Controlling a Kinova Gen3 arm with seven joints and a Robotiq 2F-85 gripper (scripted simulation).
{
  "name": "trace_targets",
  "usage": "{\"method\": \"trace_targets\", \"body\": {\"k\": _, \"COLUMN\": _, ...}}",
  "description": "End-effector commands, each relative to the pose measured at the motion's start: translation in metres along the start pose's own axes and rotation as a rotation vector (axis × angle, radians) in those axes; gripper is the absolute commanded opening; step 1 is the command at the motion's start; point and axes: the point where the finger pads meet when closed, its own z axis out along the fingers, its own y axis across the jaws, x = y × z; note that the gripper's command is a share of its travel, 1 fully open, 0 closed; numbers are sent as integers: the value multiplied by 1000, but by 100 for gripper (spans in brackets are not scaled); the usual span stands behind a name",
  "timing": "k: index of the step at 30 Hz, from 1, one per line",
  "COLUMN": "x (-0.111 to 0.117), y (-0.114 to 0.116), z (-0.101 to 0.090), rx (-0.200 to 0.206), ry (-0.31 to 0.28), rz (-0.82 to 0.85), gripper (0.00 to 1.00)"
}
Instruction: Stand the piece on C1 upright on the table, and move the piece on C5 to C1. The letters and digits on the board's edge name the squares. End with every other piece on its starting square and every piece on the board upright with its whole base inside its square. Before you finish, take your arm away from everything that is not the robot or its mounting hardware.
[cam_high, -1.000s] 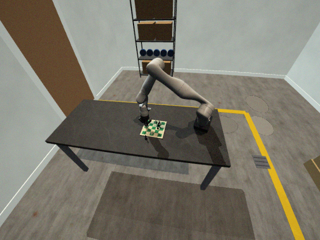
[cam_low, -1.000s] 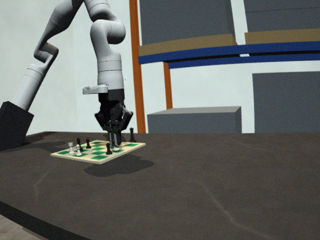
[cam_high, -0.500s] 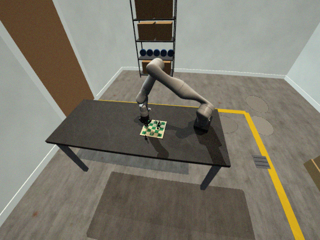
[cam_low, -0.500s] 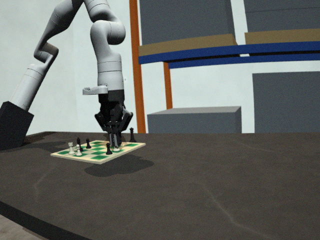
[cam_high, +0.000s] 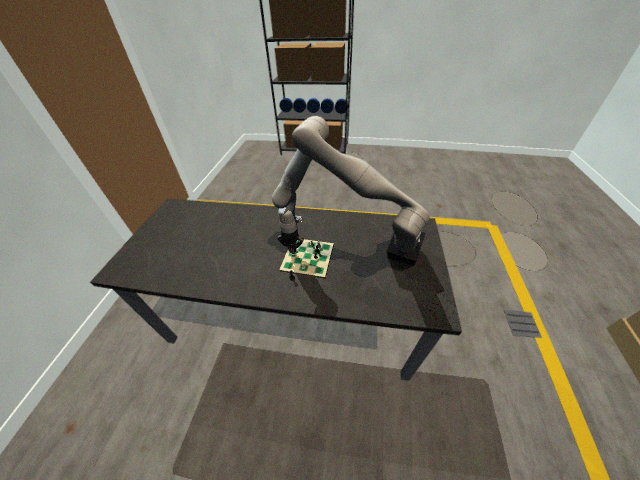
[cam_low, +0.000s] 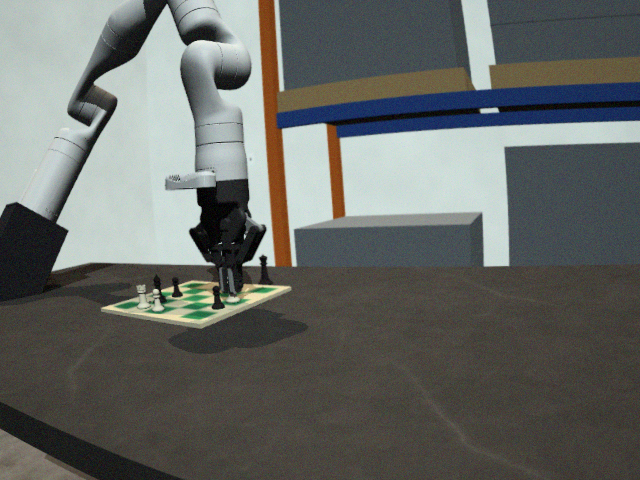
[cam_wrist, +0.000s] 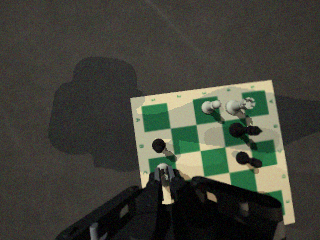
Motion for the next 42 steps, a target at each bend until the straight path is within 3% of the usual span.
{"method": "trace_targets", "body": {"k": 1, "x": 0, "y": -1, "z": -1, "rx": 2, "ry": 1, "rz": 0, "gripper": 0}}
{"method": "trace_targets", "body": {"k": 15, "x": 0, "y": -1, "z": -1, "rx": 2, "ry": 1, "rz": 0, "gripper": 0}}
{"method": "trace_targets", "body": {"k": 16, "x": 0, "y": -1, "z": -1, "rx": 2, "ry": 1, "rz": 0, "gripper": 7}}
{"method": "trace_targets", "body": {"k": 20, "x": 0, "y": -1, "z": -1, "rx": 2, "ry": 1, "rz": 0, "gripper": 7}}
{"method": "trace_targets", "body": {"k": 21, "x": 0, "y": -1, "z": -1, "rx": 2, "ry": 1, "rz": 0, "gripper": 15}}
{"method": "trace_targets", "body": {"k": 26, "x": 0, "y": -1, "z": -1, "rx": 2, "ry": 1, "rz": 0, "gripper": 22}}
{"method": "trace_targets", "body": {"k": 27, "x": 0, "y": -1, "z": -1, "rx": 2, "ry": 1, "rz": 0, "gripper": 29}}
{"method": "trace_targets", "body": {"k": 29, "x": 0, "y": -1, "z": -1, "rx": 2, "ry": 1, "rz": 0, "gripper": 29}}
{"method": "trace_targets", "body": {"k": 30, "x": 0, "y": -1, "z": -1, "rx": 2, "ry": 1, "rz": 0, "gripper": 37}}
{"method": "trace_targets", "body": {"k": 42, "x": 0, "y": -1, "z": -1, "rx": 2, "ry": 1, "rz": 0, "gripper": 37}}
